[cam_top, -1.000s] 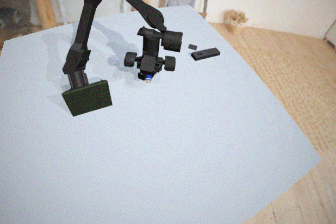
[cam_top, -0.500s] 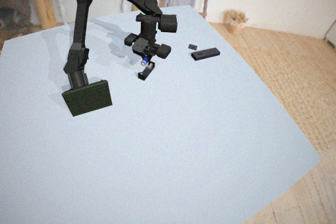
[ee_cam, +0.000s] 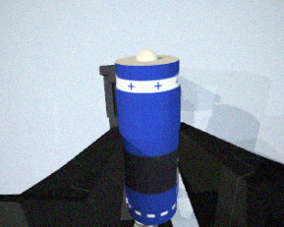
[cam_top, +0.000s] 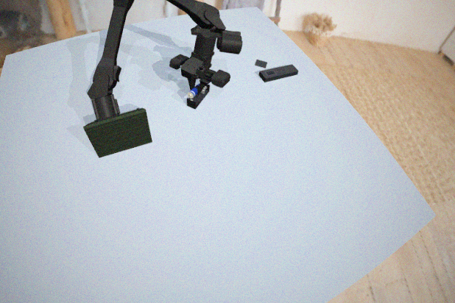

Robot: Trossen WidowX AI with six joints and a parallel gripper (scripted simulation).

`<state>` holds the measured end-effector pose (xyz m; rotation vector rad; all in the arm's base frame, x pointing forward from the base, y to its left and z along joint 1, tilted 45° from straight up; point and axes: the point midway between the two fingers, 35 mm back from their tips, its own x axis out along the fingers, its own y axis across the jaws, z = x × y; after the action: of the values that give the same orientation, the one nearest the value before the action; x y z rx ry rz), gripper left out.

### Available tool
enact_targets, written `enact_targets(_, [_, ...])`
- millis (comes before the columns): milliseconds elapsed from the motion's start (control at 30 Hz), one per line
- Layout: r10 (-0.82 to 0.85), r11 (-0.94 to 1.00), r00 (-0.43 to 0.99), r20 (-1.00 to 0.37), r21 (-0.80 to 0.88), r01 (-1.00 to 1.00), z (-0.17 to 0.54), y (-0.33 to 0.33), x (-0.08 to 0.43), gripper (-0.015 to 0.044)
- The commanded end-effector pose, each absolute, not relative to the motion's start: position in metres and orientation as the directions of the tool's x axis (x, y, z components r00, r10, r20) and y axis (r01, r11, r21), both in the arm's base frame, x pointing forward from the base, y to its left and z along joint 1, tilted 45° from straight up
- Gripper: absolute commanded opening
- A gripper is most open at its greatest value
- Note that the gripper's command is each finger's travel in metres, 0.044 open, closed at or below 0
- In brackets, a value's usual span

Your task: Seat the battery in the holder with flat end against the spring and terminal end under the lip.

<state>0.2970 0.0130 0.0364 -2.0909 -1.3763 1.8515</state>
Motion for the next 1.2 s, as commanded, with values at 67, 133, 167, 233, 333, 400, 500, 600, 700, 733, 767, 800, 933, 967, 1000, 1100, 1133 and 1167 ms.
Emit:
enact_targets(67, [0.587, -0.614, -0.122, -0.800, -0.538, 0.577, 0.034, 0.013, 0.300, 0.0075])
enact_targets(133, [0.578, -0.613, -0.138, -0.804, -0.540, 0.578, 0.034, 0.015, 0.301, 0.0075])
enact_targets(167, [0.574, -0.612, -0.145, -0.806, -0.540, 0.578, 0.034, 0.015, 0.301, 0.0075])
enact_targets(233, [0.565, -0.611, -0.160, -0.809, -0.541, 0.578, 0.033, 0.016, 0.302, 0.0075])
enact_targets(333, [0.551, -0.611, -0.183, -0.814, -0.543, 0.577, 0.032, 0.018, 0.303, 0.0075])
enact_targets(400, [0.541, -0.611, -0.198, -0.817, -0.544, 0.576, 0.032, 0.019, 0.304, 0.0075])
enact_targets(500, [0.527, -0.611, -0.220, -0.821, -0.545, 0.574, 0.031, 0.020, 0.305, 0.0075])
enact_targets(600, [0.513, -0.610, -0.240, -0.824, -0.547, 0.573, 0.031, 0.022, 0.306, 0.0075])
enact_targets(700, [0.498, -0.610, -0.261, -0.827, -0.548, 0.572, 0.030, 0.023, 0.307, 0.0075])
enact_targets(733, [0.494, -0.610, -0.268, -0.828, -0.549, 0.572, 0.030, 0.024, 0.307, 0.0075])
enact_targets(767, [0.489, -0.610, -0.275, -0.828, -0.549, 0.572, 0.030, 0.024, 0.307, 0.0075])
enact_targets(800, [0.484, -0.610, -0.281, -0.829, -0.549, 0.571, 0.030, 0.025, 0.308, 0.0075])
enact_targets(933, [0.463, -0.609, -0.308, -0.831, -0.551, 0.571, 0.029, 0.026, 0.309, 0.0075])
enact_targets(967, [0.458, -0.609, -0.314, -0.832, -0.551, 0.570, 0.029, 0.027, 0.309, 0.0075])
enact_targets(1000, [0.453, -0.609, -0.320, -0.832, -0.551, 0.570, 0.029, 0.027, 0.309, 0.0075])
enact_targets(1100, [0.454, -0.606, -0.327, -0.829, -0.556, 0.568, 0.028, 0.028, 0.309, 0.0075])
enact_targets(1133, [0.454, -0.606, -0.328, -0.828, -0.557, 0.568, 0.028, 0.028, 0.309, 0.0075])
enact_targets(1167, [0.454, -0.606, -0.328, -0.828, -0.557, 0.568, 0.028, 0.028, 0.309, 0.0075])
